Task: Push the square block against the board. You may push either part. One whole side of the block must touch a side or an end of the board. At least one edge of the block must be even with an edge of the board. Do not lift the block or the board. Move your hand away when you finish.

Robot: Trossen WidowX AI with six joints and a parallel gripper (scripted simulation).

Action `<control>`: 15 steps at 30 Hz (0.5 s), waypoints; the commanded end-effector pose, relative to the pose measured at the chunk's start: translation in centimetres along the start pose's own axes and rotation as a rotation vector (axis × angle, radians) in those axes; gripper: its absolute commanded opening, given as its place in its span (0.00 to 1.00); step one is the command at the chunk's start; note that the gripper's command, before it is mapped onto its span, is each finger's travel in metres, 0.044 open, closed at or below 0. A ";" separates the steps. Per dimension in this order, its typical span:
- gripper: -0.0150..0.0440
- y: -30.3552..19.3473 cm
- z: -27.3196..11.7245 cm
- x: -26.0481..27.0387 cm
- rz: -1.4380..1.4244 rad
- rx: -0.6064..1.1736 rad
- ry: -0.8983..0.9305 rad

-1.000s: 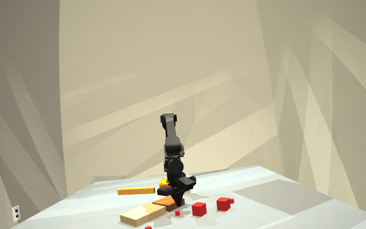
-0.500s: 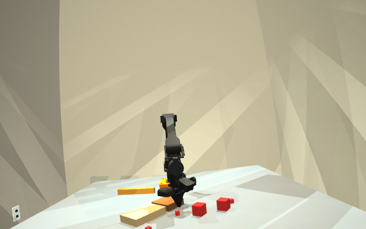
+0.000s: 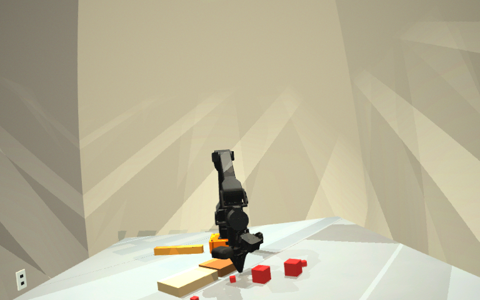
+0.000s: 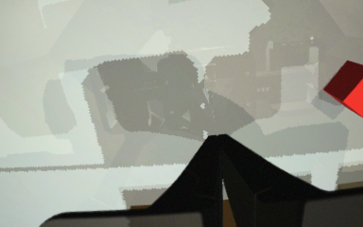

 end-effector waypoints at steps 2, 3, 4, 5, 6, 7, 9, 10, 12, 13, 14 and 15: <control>0.25 1.0 -0.1 0.0 0.004 0.000 -0.005; 0.25 1.2 -0.1 0.0 0.004 0.000 -0.005; 0.25 1.3 -0.1 0.1 0.004 0.000 -0.005; 0.25 1.5 -0.1 0.1 0.004 -0.001 -0.005; 0.25 1.6 0.0 0.1 0.004 -0.001 -0.005; 0.25 1.8 0.0 0.2 0.004 -0.001 -0.005; 0.25 2.0 0.0 0.2 0.004 -0.001 -0.005; 0.25 1.5 -0.3 0.2 0.000 -0.002 0.000; 0.25 1.6 -2.7 0.2 0.002 -0.001 -0.003; 0.25 1.6 -4.3 0.2 0.003 -0.001 -0.004; 0.25 1.5 -5.2 0.3 0.004 -0.001 -0.005; 0.25 1.5 -5.5 0.3 0.004 -0.001 -0.005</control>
Point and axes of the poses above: the point midway between the two fingers, 35 mm back from their tips, its own z axis out along the fingers, its own x axis across the jaws, y = z × x, the point moved 2 cm from there along -z, back along the fingers, and after that the axes turned 9 degrees about z, right-handed, at the moved point
